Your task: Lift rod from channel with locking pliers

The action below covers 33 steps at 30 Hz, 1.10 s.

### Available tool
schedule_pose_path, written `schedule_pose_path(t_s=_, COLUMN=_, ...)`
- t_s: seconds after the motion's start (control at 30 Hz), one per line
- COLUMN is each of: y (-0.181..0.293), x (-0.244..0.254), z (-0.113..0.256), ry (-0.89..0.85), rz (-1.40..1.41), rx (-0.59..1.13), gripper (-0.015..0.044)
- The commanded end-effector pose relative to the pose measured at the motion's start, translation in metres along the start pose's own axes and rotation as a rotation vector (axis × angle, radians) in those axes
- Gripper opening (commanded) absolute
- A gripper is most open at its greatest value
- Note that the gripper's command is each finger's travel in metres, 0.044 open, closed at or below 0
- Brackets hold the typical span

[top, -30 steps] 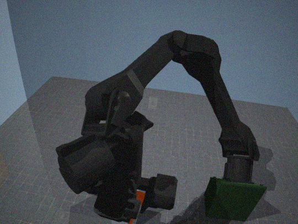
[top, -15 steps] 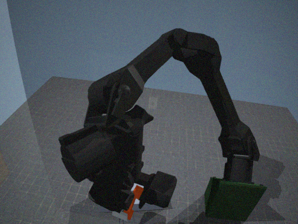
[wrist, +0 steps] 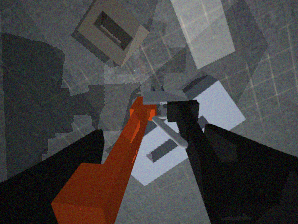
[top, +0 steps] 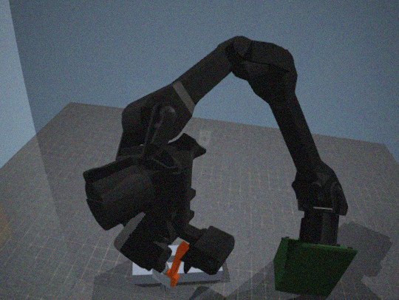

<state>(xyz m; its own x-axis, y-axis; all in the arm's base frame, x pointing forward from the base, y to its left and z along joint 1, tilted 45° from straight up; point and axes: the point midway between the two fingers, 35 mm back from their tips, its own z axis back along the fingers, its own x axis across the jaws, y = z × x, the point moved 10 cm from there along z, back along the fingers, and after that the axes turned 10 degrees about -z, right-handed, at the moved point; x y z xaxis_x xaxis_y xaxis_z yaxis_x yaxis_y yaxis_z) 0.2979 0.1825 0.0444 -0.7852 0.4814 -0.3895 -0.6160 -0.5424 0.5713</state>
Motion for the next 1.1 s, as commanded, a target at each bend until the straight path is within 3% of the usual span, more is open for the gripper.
schedule_pose_path(t_s=0.0, y=0.004, x=-0.003, z=0.002, ry=0.005, rz=-0.046, rx=-0.010, gripper=0.0318)
schedule_pose_path(t_s=1.07, y=0.031, x=-0.023, z=0.001, ry=0.003, rz=-0.425, rx=-0.015, gripper=0.0318)
